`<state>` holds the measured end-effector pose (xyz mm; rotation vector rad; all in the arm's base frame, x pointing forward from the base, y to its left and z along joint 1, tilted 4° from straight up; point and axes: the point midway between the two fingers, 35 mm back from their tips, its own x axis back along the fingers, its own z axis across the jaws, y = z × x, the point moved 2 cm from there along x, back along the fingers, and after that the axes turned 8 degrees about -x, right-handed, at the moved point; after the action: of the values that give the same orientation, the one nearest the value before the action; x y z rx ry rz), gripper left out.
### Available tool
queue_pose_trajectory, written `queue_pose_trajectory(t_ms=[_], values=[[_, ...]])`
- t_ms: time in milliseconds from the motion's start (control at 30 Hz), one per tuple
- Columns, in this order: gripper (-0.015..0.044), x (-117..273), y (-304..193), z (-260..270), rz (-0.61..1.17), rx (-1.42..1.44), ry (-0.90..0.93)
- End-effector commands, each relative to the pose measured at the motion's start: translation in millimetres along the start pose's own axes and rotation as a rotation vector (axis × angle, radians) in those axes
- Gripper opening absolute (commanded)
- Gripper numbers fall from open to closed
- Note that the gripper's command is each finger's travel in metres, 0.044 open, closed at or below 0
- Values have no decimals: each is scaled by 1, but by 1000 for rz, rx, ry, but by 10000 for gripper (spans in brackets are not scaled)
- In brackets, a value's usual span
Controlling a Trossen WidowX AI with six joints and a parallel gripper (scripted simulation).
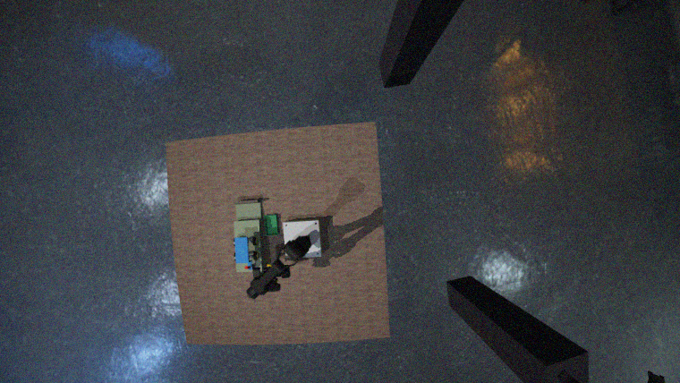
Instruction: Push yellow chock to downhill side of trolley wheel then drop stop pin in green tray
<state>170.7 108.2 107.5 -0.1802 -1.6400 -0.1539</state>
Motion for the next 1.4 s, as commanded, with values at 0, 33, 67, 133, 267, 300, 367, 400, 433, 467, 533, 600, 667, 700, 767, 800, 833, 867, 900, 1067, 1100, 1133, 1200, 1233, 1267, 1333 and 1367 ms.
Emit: queue_pose_trajectory(t_ms=[0,33,67,133,267,300,367,400,433,467,533,600,667,700,767,800,833,867,900,1067,1100,1133,1200,1233,1267,1333,1367], values=[[0,14,1,0,-12,-4,-7],[0,18,1,0,-12,-4,-7],[0,21,1,0,-12,-4,-7],[0,27,1,-1,-12,-4,-7],[0,39,2,-1,-12,-4,-7],[0,42,2,-1,-12,-4,-7],[0,49,3,-1,-12,-4,-7],[0,52,3,-2,-12,-4,-7],[0,55,3,-2,-12,-4,-7],[0,58,3,-2,-12,-4,-7],[0,63,4,-2,-12,-4,-7],[0,65,4,-2,-12,-4,-7],[0,65,4,-2,-12,-4,-7],[0,65,4,-2,-12,-4,-7],[0,65,4,-2,-12,-10,-7],[0,65,4,-2,-12,-27,-7],[0,65,4,-2,-12,-49,-7],[0,65,4,-2,-13,-81,-7],[0,65,4,-2,-13,-115,-7],[0,65,4,-2,-13,-284,-5],[0,65,4,-2,-13,-317,-5],[0,65,4,-2,-13,-351,-5],[0,65,4,-2,-14,-421,-5],[0,65,4,-2,-14,-456,-4],[0,65,4,-2,-14,-490,-4],[0,65,4,-2,-14,-560,-4],[0,65,4,-2,-14,-594,-3]])
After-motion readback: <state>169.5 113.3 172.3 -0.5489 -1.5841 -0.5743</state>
